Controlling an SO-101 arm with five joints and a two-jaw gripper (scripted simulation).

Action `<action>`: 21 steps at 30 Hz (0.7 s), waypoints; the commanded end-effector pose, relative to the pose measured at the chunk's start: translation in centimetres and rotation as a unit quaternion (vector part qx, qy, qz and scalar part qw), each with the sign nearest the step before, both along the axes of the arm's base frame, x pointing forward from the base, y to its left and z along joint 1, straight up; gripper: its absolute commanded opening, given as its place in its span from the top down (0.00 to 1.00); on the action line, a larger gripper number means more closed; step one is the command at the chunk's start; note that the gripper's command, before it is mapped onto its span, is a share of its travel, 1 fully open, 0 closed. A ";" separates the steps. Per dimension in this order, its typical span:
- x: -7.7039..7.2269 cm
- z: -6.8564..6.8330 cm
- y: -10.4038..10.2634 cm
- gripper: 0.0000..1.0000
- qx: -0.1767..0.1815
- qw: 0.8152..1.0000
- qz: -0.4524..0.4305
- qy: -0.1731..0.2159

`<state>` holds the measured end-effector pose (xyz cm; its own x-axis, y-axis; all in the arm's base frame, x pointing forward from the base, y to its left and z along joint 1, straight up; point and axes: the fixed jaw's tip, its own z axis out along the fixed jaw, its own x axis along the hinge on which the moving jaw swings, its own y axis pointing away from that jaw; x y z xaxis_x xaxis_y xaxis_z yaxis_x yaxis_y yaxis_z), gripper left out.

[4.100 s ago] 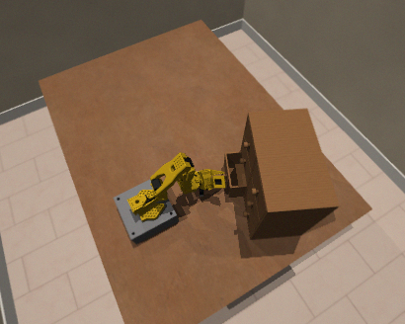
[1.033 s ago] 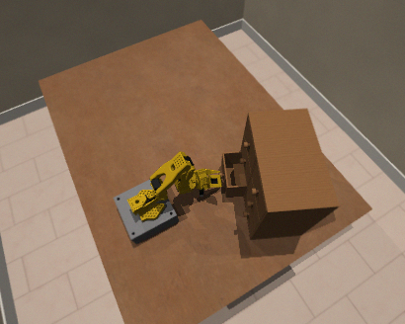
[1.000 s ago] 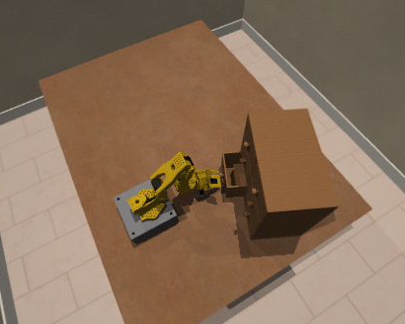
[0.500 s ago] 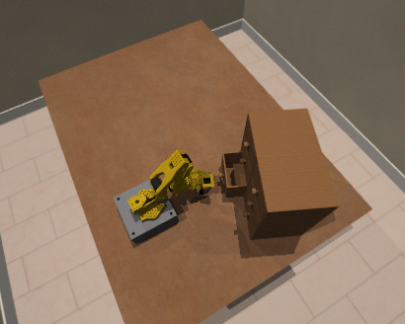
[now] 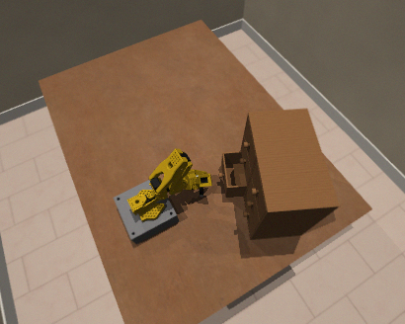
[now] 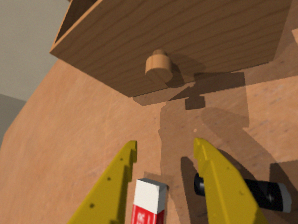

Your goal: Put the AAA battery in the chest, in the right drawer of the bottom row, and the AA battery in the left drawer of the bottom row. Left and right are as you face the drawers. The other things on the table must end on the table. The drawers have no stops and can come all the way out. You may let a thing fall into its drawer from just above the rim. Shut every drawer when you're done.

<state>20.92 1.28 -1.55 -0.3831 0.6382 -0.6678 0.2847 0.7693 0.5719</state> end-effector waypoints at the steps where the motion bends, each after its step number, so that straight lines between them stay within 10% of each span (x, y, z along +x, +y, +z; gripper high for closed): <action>1: 0.2 0.3 0.2 0.79 -0.007 1.000 0.009 -0.005; 21: 1.7 0.5 0.3 0.79 -0.072 0.995 0.045 0.048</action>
<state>22.22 1.39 -1.29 -0.4803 0.5255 -0.7022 0.2700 0.8503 0.4517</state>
